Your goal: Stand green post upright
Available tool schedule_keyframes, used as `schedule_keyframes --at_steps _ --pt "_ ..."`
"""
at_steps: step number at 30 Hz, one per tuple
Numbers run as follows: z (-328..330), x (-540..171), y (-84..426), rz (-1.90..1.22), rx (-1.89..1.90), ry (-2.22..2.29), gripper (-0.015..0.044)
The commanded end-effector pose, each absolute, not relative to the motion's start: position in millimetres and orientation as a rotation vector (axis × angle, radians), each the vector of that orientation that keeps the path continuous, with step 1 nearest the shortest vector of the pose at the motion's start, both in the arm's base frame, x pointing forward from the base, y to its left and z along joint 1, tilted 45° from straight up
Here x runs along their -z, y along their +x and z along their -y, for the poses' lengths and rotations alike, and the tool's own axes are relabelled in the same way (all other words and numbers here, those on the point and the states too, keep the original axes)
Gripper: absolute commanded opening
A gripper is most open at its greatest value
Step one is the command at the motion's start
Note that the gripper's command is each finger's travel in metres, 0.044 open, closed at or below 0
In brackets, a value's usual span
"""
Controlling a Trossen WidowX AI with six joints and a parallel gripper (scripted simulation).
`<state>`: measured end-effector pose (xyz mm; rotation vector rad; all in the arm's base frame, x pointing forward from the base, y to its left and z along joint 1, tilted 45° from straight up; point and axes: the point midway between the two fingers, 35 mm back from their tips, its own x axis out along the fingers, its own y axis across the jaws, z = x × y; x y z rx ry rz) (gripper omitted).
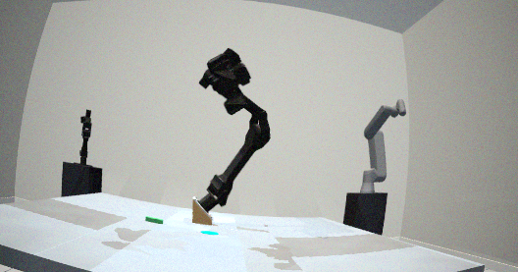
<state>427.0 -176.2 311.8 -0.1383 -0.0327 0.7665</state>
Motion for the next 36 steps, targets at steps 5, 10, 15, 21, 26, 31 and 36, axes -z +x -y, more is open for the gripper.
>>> schedule_keyframes --at_steps 5,10,15,21,26,31,36 --pt "197 -271 435 -0.030 -0.653 -0.175 0.0269" --pt "222 -202 434 -0.182 -0.532 -0.252 0.0233" --pt "230 -138 421 -0.341 -0.527 -0.344 0.0233" --pt "225 -56 383 -0.566 -0.650 -0.468 0.0233" --pt "207 -3 335 -0.709 -0.869 -0.549 0.0233" --pt "182 30 279 -0.762 -1.177 -0.591 0.0233" --pt "157 41 227 -0.699 -1.498 -0.584 0.0233"
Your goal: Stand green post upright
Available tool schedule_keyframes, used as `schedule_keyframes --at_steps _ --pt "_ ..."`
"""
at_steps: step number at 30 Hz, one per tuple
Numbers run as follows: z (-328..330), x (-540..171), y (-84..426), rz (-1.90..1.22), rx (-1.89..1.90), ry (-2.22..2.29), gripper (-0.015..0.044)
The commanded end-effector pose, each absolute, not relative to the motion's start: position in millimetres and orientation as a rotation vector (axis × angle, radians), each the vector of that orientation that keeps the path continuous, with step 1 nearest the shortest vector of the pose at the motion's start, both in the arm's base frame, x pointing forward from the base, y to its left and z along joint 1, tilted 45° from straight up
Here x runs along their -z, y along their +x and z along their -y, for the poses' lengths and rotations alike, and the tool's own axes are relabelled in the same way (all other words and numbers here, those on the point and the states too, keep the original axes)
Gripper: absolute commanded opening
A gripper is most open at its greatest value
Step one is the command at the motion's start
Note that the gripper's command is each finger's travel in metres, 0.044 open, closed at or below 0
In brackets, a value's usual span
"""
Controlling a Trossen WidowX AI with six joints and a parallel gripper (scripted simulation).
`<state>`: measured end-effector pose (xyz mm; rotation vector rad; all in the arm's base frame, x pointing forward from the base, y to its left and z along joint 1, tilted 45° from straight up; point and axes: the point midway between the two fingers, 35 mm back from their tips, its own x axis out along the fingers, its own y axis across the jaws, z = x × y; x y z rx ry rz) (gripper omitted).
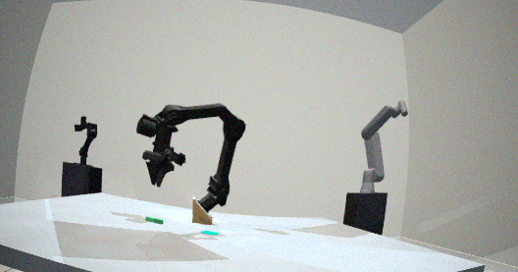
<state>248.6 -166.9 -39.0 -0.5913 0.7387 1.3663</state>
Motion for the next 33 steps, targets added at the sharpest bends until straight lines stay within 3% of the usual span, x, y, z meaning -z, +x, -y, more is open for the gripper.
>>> schedule_keyframes --at_steps 1,7,14,20,28,33 --pt "155 41 223 -0.688 -1.525 -0.581 0.0233" --pt "148 51 223 -0.685 -1.533 -0.581 0.0233" --pt "74 124 214 -0.681 -1.534 -0.579 0.0233" --pt "72 126 213 -0.681 -1.534 -0.579 0.0233" --pt "72 126 213 -0.681 -1.534 -0.579 0.0023" --pt "73 124 213 -0.681 -1.534 -0.579 0.0023"
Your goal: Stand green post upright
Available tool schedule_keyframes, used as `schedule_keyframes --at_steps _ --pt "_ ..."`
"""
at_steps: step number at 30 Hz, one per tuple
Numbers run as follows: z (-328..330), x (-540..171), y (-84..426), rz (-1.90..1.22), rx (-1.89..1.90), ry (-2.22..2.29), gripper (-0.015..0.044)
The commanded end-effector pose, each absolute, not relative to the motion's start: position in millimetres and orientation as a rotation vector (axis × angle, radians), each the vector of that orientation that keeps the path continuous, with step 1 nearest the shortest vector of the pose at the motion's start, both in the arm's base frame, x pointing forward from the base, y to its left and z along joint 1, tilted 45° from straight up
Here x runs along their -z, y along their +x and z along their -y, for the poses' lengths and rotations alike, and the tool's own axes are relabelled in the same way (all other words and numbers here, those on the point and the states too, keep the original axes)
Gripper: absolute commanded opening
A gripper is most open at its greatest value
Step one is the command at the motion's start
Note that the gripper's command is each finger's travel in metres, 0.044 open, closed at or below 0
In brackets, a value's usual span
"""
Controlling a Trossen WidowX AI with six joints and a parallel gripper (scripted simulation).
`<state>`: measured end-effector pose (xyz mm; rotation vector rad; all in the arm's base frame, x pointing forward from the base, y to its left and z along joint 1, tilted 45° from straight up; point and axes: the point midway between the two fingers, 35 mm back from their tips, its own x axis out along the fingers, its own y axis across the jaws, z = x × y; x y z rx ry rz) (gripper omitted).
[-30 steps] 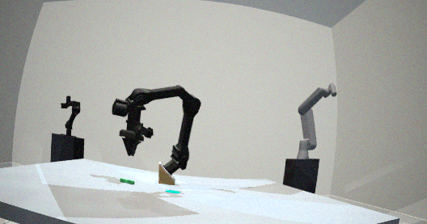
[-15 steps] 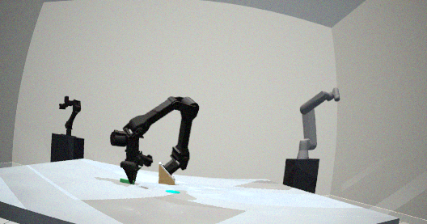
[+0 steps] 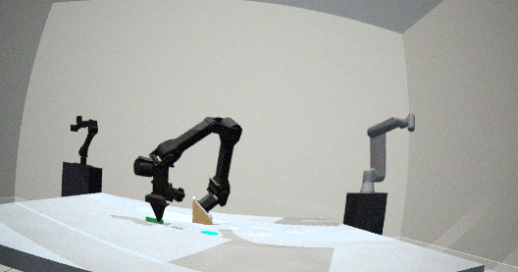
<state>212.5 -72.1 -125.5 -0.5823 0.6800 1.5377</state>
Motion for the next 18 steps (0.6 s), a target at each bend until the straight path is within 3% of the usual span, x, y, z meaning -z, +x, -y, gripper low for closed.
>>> schedule_keyframes --at_steps 1,18 --pt "75 123 214 -0.681 -1.534 -0.579 0.0023" --pt "114 89 222 -0.685 -1.532 -0.582 0.0023"
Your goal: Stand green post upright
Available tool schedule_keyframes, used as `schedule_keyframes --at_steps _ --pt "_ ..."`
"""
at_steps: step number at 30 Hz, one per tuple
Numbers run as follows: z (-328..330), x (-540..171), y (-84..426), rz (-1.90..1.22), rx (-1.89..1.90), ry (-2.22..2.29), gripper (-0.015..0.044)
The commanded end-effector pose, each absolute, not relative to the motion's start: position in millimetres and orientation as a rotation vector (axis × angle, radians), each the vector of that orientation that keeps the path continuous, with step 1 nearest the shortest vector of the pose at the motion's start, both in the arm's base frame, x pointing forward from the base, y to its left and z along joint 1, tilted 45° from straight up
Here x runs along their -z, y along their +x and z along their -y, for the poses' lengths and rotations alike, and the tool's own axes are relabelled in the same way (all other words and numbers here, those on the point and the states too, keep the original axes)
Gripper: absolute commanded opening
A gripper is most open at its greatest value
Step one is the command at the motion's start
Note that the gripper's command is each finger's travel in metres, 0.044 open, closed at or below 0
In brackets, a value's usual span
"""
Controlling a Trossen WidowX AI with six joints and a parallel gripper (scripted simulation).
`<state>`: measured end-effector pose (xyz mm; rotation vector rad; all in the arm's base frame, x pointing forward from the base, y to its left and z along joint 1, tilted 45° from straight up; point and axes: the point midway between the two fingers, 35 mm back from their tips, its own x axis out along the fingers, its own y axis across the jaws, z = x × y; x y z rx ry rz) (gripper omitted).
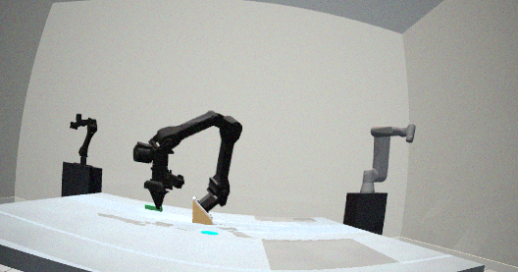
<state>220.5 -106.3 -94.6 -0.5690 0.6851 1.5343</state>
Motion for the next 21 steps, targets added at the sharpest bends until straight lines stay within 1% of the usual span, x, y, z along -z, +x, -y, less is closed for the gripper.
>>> schedule_keyframes --at_steps 1,21 --pt "116 87 223 -0.685 -1.532 -0.582 0.0023" --pt "155 41 222 -0.685 -1.534 -0.580 0.0023"
